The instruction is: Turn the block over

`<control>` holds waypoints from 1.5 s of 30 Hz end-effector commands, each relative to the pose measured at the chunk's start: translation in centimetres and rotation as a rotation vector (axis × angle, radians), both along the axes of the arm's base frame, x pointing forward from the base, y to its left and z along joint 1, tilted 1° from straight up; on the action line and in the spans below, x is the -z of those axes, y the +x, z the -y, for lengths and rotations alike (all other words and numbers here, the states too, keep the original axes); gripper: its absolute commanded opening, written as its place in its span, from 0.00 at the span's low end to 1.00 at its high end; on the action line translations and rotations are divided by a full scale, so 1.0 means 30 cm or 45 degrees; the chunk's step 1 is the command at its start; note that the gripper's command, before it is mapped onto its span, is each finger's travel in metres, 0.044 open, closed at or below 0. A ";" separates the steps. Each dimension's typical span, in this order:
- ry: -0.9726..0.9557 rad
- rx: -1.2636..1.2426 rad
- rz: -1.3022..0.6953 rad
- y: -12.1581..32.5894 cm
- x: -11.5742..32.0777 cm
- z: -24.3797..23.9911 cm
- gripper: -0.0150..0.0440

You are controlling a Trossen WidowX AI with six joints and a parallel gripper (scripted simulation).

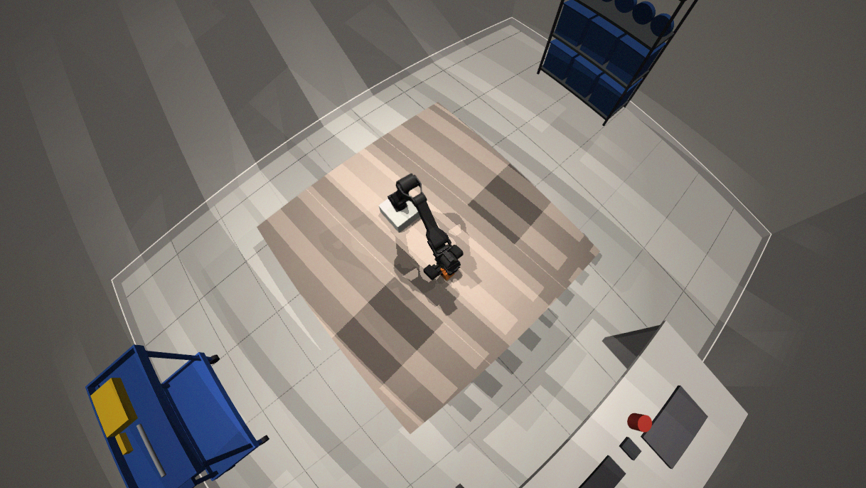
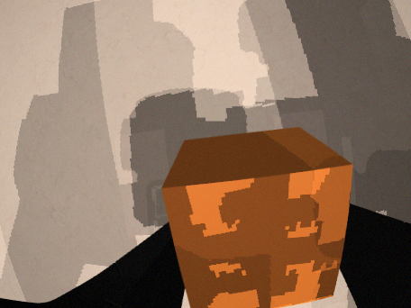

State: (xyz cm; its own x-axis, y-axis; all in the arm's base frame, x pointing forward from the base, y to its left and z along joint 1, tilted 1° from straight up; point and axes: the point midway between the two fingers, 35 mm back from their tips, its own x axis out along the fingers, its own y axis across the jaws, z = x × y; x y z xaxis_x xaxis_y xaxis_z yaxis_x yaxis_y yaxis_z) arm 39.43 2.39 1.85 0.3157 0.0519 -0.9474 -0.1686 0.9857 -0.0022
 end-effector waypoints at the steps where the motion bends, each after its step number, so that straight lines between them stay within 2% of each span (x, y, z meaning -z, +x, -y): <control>1: 0.018 -0.007 0.090 -0.001 -0.008 -0.002 0.25; 11: 0.046 -0.009 0.262 -0.019 -0.014 0.000 0.25; 19: 0.050 -0.009 0.286 -0.017 -0.009 0.000 0.25; 45: 0.142 -0.002 0.779 0.005 0.103 0.001 0.25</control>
